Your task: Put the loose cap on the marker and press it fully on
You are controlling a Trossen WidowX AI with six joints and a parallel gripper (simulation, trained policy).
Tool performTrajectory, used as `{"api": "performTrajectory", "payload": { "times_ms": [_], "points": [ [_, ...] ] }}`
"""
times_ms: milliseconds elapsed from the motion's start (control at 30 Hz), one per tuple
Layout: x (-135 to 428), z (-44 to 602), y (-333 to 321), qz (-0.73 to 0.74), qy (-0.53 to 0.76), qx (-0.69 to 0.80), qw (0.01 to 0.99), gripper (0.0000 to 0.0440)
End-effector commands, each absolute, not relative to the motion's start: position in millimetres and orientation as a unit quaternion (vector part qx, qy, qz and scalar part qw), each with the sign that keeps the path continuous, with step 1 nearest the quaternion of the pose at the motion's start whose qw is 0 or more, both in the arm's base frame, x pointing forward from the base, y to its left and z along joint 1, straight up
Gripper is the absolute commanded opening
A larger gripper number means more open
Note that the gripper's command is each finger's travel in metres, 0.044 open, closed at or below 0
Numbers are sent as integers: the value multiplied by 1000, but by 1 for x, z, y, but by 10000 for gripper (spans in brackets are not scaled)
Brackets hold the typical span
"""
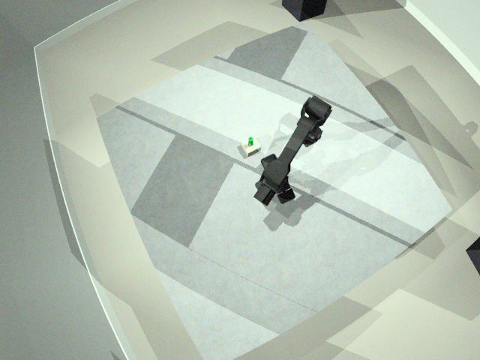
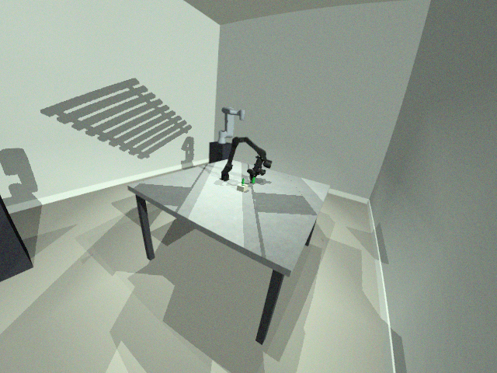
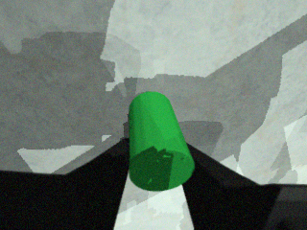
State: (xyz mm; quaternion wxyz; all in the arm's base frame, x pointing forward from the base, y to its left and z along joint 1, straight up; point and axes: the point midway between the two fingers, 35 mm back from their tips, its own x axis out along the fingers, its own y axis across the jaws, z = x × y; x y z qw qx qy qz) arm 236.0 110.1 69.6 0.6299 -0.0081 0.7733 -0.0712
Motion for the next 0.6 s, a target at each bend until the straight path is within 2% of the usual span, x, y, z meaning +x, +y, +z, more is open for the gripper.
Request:
{"api": "performTrajectory", "payload": {
  "times_ms": [0, 567],
  "points": [
    [243, 80, 108, -68, 761, -8, 645, 63],
    [268, 137, 77, -69, 726, 27, 683, 48]
  ]
}}
